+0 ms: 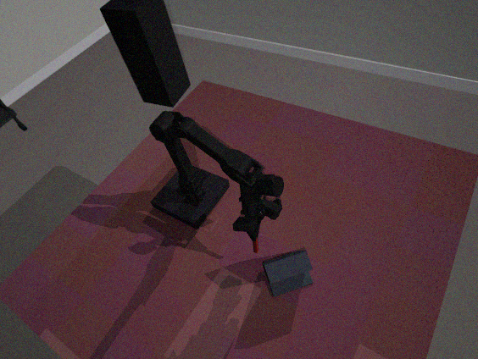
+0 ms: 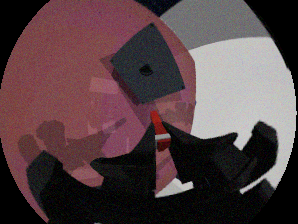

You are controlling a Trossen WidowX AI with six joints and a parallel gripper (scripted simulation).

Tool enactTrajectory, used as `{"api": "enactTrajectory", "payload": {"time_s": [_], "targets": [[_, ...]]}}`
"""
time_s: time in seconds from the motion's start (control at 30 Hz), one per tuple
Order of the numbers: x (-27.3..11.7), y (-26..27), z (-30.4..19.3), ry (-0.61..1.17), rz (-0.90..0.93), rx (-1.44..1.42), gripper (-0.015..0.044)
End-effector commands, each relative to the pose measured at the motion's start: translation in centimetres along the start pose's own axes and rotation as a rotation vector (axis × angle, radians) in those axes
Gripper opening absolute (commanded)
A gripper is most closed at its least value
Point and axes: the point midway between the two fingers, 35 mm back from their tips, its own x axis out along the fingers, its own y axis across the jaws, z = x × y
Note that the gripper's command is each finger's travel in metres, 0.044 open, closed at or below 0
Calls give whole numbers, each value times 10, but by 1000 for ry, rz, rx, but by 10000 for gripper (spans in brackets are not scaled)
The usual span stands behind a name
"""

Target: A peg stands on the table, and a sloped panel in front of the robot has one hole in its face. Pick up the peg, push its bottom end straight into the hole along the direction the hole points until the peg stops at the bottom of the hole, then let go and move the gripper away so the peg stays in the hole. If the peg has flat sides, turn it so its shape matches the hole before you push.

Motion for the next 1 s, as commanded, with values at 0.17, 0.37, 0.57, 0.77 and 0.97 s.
{"api": "enactTrajectory", "payload": {"time_s": [0.17, 0.37, 0.57, 0.77, 0.97], "targets": [[-2, 4, 2, -20, -29, 73, 0], [-4, 7, 4, -37, -46, 123, 0], [-5, 10, 6, -55, -61, 174, 0], [-7, 13, 8, -75, -76, 224, 0], [-9, 15, 10, -95, -89, 275, 0]]}}
